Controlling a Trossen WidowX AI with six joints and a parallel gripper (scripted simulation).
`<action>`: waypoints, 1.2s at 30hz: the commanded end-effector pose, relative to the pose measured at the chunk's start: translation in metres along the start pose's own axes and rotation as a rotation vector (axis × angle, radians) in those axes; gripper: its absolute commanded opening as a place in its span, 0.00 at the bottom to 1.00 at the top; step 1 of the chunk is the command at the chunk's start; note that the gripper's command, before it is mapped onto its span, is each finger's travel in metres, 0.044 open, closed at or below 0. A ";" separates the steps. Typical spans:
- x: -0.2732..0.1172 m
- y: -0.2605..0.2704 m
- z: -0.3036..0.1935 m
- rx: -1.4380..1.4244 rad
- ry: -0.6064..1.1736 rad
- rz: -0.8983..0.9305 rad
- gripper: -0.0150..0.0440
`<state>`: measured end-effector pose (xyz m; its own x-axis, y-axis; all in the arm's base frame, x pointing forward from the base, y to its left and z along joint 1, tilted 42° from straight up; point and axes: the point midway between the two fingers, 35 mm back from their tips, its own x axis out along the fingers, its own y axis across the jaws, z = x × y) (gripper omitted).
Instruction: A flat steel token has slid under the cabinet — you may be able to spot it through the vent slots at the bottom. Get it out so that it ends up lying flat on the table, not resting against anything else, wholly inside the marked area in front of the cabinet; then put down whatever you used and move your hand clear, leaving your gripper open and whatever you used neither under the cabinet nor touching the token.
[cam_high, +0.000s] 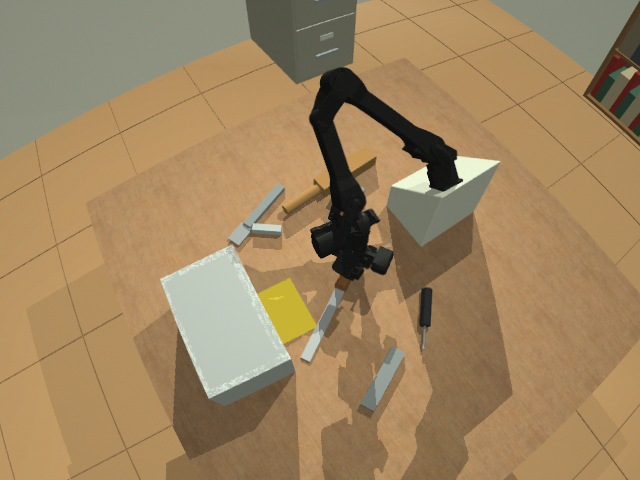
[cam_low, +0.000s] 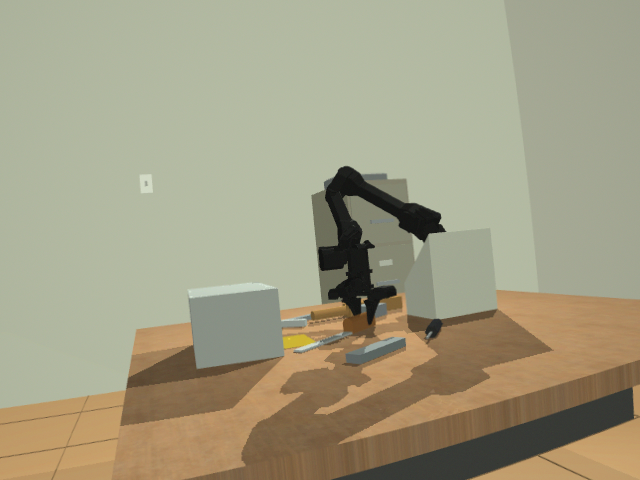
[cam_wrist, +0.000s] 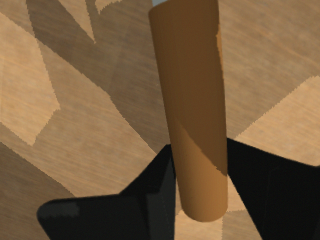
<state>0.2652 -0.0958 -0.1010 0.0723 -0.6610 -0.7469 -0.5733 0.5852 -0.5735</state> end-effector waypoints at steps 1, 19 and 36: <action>-0.001 -0.005 -0.003 -0.001 -0.003 -0.003 0.25; -0.001 -0.023 -0.016 -0.001 -0.003 -0.003 0.25; -0.001 -0.039 -0.029 -0.001 -0.002 -0.004 0.25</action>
<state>0.2632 -0.1289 -0.0720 0.0720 -0.6620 -0.7460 -0.5736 0.5844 -0.5740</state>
